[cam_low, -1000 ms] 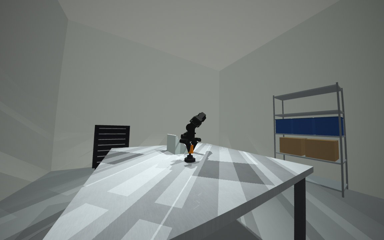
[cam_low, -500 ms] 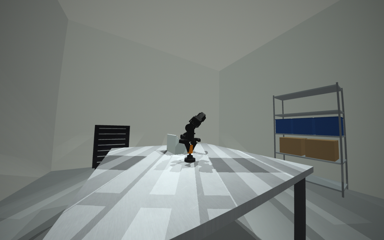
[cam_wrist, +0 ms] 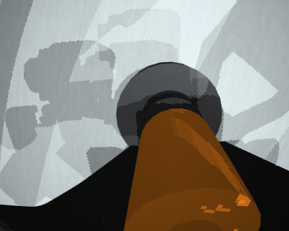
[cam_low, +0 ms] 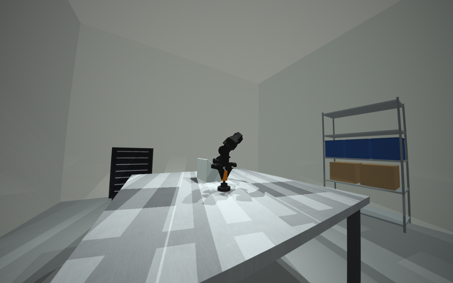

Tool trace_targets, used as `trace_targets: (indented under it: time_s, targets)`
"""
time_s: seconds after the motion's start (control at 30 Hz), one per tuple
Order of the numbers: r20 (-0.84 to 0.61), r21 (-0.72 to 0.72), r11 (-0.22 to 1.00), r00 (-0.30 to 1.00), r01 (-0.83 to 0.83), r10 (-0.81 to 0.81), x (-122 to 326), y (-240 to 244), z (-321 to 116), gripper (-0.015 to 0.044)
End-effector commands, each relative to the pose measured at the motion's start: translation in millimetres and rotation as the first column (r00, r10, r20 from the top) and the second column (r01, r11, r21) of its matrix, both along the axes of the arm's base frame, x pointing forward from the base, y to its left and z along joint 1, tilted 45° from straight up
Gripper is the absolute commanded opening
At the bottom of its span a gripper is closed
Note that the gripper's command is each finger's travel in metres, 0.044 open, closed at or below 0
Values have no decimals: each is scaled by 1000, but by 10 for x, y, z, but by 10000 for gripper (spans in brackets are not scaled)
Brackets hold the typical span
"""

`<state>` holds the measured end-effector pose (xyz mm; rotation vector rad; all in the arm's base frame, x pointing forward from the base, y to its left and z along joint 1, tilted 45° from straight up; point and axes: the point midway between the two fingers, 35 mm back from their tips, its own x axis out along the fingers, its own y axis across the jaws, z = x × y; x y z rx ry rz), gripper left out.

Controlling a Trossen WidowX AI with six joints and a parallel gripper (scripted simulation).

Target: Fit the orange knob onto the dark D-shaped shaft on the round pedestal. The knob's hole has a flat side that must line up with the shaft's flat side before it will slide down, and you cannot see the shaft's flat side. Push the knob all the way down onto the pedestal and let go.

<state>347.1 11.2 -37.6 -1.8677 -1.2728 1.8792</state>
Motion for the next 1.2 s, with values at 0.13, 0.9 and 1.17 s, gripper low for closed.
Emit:
trace_targets:
  time_s: [0.13, 0.9, 1.17]
  targets:
    - [6, -2, 1000, 1000, 4, -4, 20, 23, 0, 0]
    - [-131, -50, 987, 979, 151, -156, 0, -49, -1, 0]
    - [-131, -50, 987, 979, 151, -156, -3, -22, -44, 0]
